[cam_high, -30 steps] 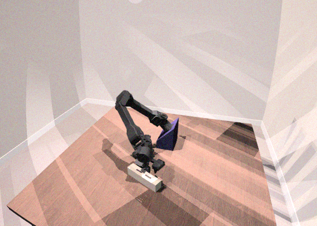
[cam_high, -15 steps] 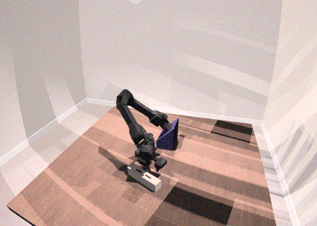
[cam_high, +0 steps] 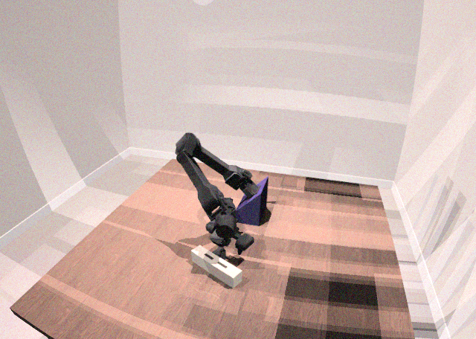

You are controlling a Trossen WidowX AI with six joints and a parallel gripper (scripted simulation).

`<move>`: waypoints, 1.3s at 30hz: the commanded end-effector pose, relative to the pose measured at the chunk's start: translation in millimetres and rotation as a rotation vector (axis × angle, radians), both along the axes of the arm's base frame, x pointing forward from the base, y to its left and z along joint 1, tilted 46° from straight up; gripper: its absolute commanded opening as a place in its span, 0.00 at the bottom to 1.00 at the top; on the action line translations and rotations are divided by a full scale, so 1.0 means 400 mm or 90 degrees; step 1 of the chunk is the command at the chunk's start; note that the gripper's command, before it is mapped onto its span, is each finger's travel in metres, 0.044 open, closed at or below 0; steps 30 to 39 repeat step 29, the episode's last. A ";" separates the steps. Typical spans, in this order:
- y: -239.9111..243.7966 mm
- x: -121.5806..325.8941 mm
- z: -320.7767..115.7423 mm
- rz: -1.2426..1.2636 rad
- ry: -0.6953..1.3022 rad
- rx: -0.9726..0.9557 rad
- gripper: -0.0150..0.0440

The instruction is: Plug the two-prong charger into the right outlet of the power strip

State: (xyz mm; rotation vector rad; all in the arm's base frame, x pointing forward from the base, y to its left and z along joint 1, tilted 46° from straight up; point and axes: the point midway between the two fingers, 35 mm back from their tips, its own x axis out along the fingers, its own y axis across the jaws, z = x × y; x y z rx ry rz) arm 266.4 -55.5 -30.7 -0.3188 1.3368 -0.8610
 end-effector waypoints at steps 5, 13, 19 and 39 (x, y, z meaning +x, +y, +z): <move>0.086 0.036 0.095 0.176 -0.165 -0.092 1.00; 0.132 0.031 0.154 0.249 -0.259 -0.136 1.00; 0.132 0.031 0.154 0.249 -0.259 -0.136 1.00; 0.132 0.031 0.154 0.249 -0.259 -0.136 1.00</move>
